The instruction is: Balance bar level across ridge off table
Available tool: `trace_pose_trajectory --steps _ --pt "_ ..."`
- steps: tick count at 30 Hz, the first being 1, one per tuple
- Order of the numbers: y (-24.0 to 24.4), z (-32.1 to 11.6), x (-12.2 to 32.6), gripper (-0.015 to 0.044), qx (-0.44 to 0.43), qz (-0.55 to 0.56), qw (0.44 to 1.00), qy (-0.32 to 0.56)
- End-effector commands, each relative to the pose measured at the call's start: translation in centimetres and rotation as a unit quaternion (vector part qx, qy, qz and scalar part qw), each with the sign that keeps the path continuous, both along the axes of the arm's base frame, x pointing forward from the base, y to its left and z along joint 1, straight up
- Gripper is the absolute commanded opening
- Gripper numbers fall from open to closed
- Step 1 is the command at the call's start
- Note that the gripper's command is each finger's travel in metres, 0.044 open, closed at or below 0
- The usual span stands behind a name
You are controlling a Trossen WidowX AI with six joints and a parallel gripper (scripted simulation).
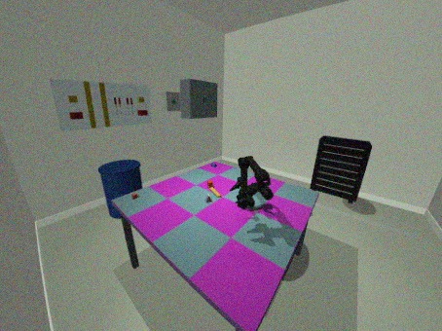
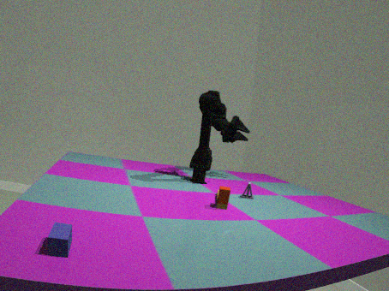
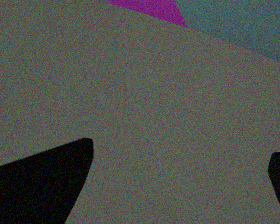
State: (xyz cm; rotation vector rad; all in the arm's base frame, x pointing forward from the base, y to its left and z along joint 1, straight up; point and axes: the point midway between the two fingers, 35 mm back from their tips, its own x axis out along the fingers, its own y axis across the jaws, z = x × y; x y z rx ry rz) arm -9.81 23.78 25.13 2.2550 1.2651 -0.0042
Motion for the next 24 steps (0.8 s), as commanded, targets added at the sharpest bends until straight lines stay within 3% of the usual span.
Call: trace_pose_trajectory --steps 1,4,24 --pt "0.0 0.0 0.0 0.0374 0.000 -0.001 1.000 0.000" --pt "0.2 -0.2 0.4 0.0315 -0.006 -0.010 1.000 0.002" --pt "1.4 -2.4 7.0 0.0315 -0.070 -0.153 0.985 0.043"
